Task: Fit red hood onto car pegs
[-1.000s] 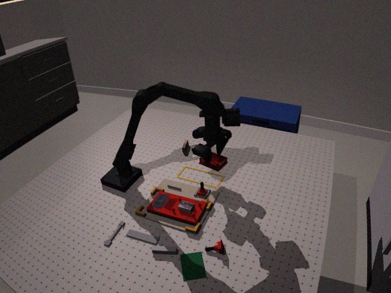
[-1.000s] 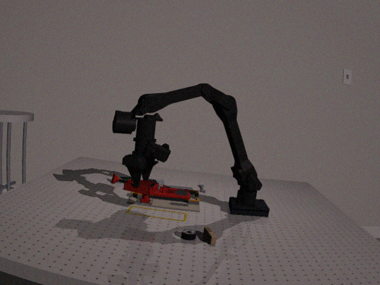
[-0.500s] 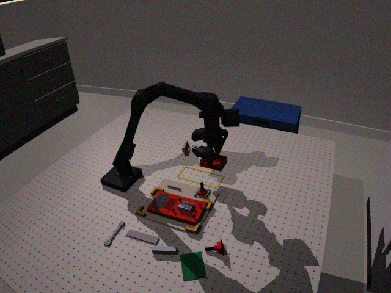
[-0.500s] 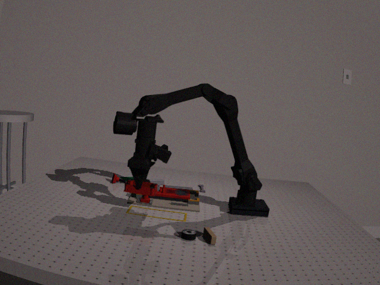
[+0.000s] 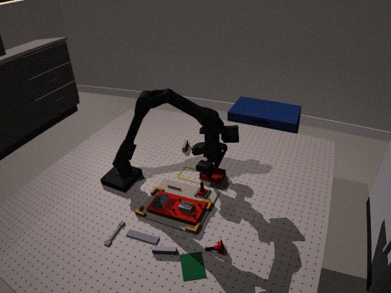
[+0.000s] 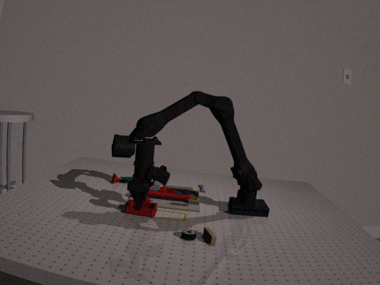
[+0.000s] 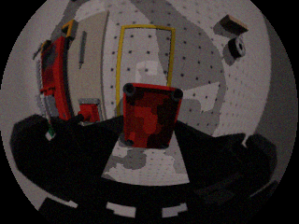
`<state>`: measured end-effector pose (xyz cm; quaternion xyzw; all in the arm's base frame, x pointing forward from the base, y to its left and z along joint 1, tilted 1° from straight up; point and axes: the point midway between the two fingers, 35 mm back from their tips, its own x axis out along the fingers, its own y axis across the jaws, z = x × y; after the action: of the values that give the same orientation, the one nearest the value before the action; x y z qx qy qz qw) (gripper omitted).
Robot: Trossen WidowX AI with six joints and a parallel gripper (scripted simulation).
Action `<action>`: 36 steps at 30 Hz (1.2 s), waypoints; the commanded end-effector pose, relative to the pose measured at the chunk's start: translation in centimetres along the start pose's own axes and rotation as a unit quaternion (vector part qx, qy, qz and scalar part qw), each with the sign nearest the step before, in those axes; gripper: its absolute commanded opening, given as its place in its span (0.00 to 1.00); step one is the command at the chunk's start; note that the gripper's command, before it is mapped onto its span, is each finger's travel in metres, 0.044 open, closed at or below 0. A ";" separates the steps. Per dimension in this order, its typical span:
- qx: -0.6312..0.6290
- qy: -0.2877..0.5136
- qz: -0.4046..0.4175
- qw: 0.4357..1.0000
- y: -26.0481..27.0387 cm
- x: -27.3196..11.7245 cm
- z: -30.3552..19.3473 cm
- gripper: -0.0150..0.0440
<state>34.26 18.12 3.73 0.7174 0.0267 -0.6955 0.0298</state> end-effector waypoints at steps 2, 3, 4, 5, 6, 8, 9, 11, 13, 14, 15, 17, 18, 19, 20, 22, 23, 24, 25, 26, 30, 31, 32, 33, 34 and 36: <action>0.000 0.000 0.000 1.000 0.0 0.1 0.0 0.30; 0.000 0.000 0.000 1.000 0.0 0.1 0.0 0.34; 0.000 0.000 0.000 1.000 0.0 0.1 0.0 0.39; 0.000 0.000 0.000 1.000 0.0 0.1 0.0 0.43; 0.000 0.000 0.000 1.000 0.0 0.1 0.0 0.48; 0.000 0.000 0.000 1.000 0.0 0.1 0.0 0.57; 0.000 0.000 0.000 1.000 0.0 0.1 0.0 0.61; 0.000 0.000 0.000 1.000 0.0 0.1 0.0 0.70; 0.000 0.000 0.000 1.000 0.0 0.1 0.0 0.79; 0.000 0.000 0.000 1.000 0.0 0.1 0.0 0.83; 0.000 0.000 0.000 1.000 0.0 0.1 0.0 0.88; 0.000 0.000 0.000 1.000 0.0 0.1 0.0 0.97; 0.000 0.000 0.000 1.000 0.0 0.1 0.0 1.00; 0.000 0.000 0.000 1.000 0.0 0.1 0.0 1.00; 0.000 0.000 0.000 1.000 0.0 0.1 0.0 1.00; 0.000 0.001 0.000 1.000 0.0 -0.6 -0.1 1.00; 0.000 0.001 0.000 1.000 -0.1 -1.3 -0.1 1.00; 0.000 0.001 0.000 1.000 -0.1 -2.3 -0.2 1.00; 0.000 0.001 -0.001 1.000 -0.1 -3.3 -0.2 1.00; 0.000 0.001 -0.001 1.000 -0.1 -4.5 -0.2 1.00; 0.000 0.001 -0.001 1.000 0.0 -7.9 0.0 1.00; 0.000 0.001 -0.001 1.000 0.0 -7.9 0.0 1.00; 0.000 0.001 -0.001 1.000 0.0 -7.9 0.0 1.00; 0.000 0.001 -0.001 1.000 0.0 -7.9 0.0 1.00; -0.001 0.005 -0.002 1.000 0.0 -7.3 -0.2 1.00; -0.001 0.005 -0.002 1.000 0.0 -7.3 -0.2 1.00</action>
<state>34.26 18.21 11.41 0.7233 0.0303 -0.6893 0.0278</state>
